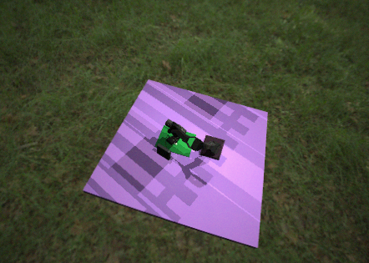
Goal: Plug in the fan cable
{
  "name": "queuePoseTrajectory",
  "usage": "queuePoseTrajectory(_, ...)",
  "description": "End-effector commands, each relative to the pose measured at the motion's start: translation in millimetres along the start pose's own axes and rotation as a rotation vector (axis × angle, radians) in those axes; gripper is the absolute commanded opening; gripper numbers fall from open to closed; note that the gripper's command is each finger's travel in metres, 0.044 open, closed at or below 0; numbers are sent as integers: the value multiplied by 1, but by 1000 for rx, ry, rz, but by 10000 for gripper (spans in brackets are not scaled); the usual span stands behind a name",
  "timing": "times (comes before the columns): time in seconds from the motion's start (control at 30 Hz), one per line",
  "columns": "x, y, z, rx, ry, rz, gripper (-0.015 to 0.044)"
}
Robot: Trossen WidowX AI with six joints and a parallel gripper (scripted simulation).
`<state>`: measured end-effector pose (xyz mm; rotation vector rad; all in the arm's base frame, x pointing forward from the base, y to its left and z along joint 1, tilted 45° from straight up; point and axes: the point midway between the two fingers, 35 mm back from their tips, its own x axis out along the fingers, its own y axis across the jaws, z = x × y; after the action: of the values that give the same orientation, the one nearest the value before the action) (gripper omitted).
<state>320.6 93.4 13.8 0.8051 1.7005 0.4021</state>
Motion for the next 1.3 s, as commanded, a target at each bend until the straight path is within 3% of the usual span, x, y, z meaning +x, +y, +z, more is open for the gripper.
queuePoseTrajectory(0.0,1,0,0,4,0,3,0)
queuePoseTrajectory(1.27,19,1,0,3,0,4,0)
